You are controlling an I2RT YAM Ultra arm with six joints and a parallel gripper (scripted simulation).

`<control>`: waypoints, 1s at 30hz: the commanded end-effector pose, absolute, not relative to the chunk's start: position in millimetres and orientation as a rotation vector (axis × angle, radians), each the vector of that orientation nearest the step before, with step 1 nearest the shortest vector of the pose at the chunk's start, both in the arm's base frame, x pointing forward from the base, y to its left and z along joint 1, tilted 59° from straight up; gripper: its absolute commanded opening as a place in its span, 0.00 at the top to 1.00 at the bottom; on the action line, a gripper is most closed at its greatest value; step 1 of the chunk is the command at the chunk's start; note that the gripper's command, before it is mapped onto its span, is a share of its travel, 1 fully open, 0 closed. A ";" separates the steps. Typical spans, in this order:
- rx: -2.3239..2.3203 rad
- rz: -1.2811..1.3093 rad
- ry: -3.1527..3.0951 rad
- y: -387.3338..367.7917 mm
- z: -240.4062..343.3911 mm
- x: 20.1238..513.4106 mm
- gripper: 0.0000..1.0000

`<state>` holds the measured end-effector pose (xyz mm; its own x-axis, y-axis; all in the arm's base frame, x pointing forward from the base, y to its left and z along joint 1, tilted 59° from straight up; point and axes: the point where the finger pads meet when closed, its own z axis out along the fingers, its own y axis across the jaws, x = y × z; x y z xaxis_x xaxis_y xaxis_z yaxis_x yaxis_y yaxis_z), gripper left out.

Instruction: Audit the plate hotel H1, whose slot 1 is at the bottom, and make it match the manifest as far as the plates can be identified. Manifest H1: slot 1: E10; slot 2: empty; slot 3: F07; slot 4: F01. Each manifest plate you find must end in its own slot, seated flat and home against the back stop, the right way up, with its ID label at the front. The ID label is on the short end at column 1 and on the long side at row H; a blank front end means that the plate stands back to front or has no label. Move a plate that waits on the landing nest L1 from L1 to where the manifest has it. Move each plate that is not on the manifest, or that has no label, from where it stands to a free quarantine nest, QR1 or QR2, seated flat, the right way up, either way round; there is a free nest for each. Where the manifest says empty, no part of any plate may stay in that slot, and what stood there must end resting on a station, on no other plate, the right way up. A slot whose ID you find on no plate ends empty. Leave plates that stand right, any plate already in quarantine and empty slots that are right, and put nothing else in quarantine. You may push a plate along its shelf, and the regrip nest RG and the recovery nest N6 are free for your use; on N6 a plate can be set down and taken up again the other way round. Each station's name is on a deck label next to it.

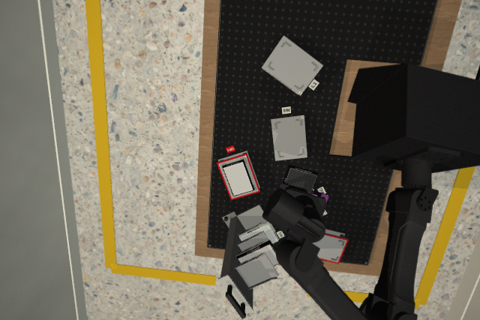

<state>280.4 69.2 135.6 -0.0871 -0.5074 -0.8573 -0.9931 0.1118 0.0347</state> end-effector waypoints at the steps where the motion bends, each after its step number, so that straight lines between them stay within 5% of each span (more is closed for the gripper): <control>1: -1.532 0.797 1.608 57.5 129.3 285.5 0.14; 30: -1.711 0.651 1.354 16.8 59.2 289.0 0.14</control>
<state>284.5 56.5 111.7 0.0073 -0.5170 -0.8560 -0.9972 0.0599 -0.0446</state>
